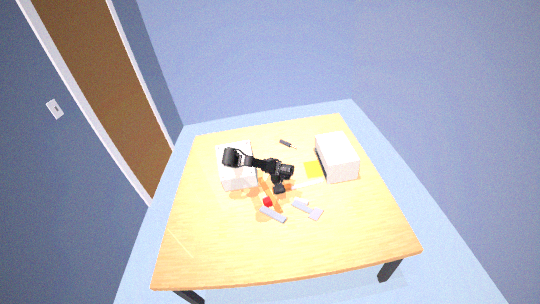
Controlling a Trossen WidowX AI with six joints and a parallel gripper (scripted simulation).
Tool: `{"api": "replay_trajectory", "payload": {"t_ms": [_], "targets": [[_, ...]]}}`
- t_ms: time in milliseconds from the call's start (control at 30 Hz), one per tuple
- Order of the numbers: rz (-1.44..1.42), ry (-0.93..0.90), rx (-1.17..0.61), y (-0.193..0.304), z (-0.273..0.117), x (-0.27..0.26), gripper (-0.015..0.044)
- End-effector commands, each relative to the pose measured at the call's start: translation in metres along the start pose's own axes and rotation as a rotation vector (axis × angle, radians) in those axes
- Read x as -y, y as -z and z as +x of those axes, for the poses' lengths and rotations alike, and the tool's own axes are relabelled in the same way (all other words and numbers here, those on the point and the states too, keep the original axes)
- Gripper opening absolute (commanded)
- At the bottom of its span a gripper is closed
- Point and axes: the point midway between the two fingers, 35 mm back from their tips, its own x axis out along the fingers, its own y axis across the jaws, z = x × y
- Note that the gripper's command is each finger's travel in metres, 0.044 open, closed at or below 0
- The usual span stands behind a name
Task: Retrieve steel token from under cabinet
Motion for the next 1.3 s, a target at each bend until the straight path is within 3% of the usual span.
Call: {"api": "replay_trajectory", "payload": {"t_ms": [0, 1267], "targets": [[-0.01, 0.001, 0.0, -0.007, 0.0, 0.0, 0.0], [-0.032, -0.001, 0.001, -0.052, 0.0, -0.002, 0.0]]}}
